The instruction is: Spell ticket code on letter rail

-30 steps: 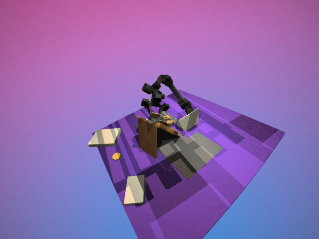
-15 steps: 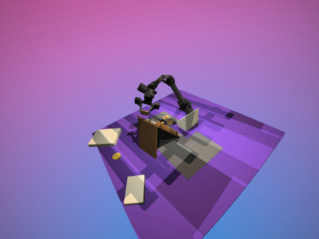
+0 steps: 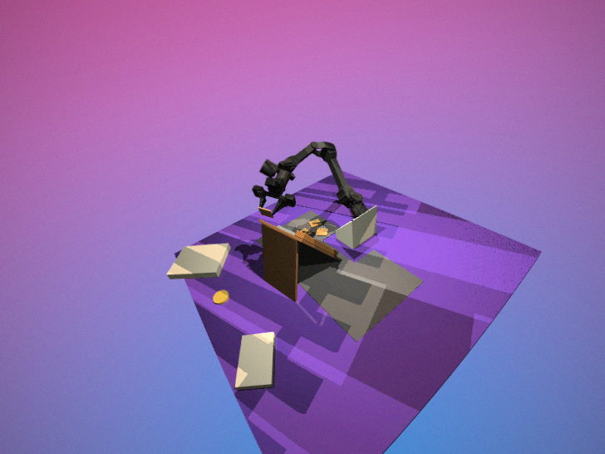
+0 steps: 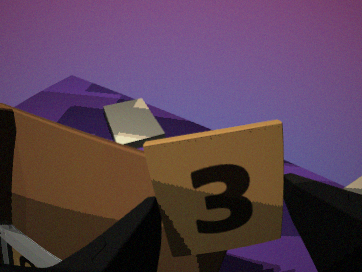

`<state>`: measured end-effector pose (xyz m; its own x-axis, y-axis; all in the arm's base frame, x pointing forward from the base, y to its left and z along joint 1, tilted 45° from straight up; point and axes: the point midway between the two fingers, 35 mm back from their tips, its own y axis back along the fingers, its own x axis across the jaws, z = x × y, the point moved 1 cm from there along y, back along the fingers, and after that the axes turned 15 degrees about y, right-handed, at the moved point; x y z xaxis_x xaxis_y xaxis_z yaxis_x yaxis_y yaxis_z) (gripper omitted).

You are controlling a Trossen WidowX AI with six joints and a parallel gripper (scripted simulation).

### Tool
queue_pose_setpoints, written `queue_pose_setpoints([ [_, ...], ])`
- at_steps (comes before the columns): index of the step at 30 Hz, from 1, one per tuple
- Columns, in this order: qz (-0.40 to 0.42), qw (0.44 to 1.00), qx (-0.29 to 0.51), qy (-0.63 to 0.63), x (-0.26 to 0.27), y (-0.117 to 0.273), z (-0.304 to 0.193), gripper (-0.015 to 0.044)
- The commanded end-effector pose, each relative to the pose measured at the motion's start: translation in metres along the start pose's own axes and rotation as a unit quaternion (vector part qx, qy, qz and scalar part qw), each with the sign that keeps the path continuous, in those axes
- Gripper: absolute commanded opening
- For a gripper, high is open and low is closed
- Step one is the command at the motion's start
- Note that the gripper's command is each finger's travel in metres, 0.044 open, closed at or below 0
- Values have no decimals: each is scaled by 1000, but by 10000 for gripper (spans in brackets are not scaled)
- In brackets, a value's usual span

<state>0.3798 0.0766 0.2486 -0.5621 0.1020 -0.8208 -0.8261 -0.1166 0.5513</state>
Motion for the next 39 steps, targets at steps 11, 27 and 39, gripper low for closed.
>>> queue_pose_setpoints([
  [11, -30, 990, 83, -107, -2, 37, -84, 0],
  [27, -64, 967, 159, -190, 7, 79, -148, 0],
  [39, -65, 967, 159, -190, 4, 35, -163, 0],
])
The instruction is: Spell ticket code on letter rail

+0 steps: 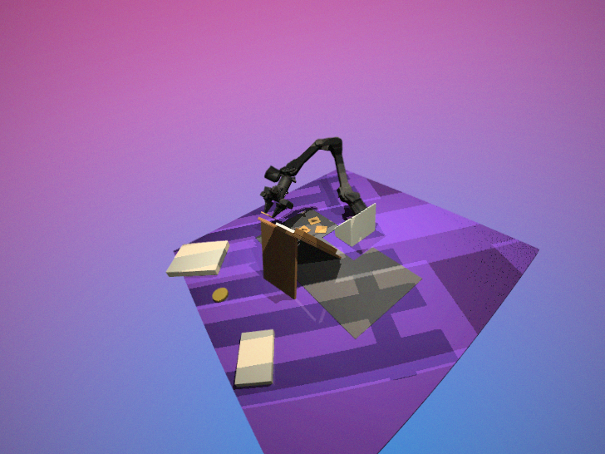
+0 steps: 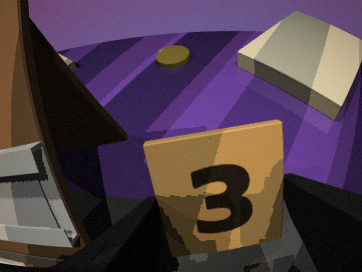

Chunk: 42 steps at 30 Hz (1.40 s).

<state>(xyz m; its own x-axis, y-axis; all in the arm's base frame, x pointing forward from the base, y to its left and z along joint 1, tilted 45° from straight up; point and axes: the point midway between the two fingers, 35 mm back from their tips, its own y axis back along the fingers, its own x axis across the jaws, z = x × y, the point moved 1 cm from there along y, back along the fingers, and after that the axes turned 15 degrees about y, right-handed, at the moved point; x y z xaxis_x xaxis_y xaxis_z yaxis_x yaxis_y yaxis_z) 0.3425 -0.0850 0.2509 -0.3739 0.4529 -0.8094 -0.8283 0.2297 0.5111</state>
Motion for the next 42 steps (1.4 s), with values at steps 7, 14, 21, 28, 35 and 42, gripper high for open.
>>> queue_pose_setpoints([
  [7, 3, 1000, -1, -2, 2, -19, -1, 0],
  [14, 3, 1000, -1, -2, 2, -19, 0, 0],
  [21, 3, 1000, -1, -2, 5, -18, 0, 0],
  [28, 3, 1000, -1, -2, 8, -17, 0, 0],
  [35, 4, 1000, -1, -2, 12, -18, 1, 0],
  [42, 4, 1000, -1, -2, 15, -18, 1, 0],
])
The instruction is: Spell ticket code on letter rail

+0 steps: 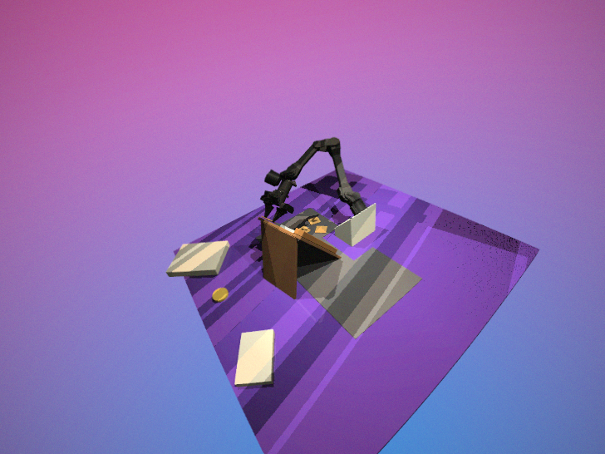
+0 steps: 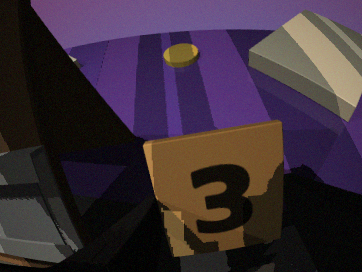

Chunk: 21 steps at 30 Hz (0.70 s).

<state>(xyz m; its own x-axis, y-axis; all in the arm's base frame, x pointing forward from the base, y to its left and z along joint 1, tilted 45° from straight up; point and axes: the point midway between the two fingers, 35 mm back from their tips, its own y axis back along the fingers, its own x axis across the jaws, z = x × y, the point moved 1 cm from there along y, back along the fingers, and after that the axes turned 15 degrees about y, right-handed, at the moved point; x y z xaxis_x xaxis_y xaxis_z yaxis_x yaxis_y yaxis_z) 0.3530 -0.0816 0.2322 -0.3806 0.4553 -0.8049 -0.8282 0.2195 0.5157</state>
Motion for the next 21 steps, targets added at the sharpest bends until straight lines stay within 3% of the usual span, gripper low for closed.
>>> queue_pose_setpoints([
  [1, 0, 1000, 3, -2, 3, -1, -1, 0],
  [21, 0, 1000, 3, -2, 13, -1, 1, 0],
])
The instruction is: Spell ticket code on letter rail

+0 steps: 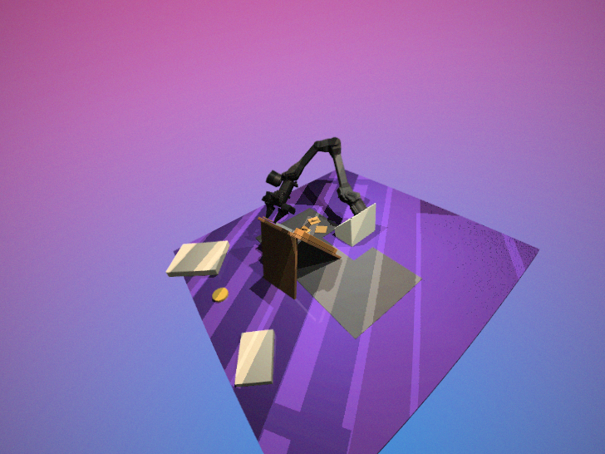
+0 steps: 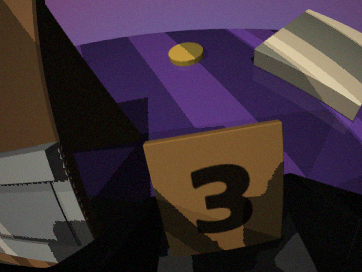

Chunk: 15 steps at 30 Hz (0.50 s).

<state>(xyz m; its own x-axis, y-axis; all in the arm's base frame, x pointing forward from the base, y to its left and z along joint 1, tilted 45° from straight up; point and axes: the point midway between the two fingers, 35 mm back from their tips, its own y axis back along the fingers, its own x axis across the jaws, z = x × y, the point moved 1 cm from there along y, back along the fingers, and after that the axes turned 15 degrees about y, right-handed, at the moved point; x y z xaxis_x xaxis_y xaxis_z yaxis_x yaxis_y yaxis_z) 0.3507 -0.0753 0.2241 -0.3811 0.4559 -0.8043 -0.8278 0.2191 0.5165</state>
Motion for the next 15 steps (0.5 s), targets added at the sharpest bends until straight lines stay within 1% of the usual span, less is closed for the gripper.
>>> queue_pose_setpoints([
  [1, -1, 1000, 3, -2, 3, 0, -1, 0],
  [15, 0, 1000, 3, -2, 10, -1, 1, 0],
])
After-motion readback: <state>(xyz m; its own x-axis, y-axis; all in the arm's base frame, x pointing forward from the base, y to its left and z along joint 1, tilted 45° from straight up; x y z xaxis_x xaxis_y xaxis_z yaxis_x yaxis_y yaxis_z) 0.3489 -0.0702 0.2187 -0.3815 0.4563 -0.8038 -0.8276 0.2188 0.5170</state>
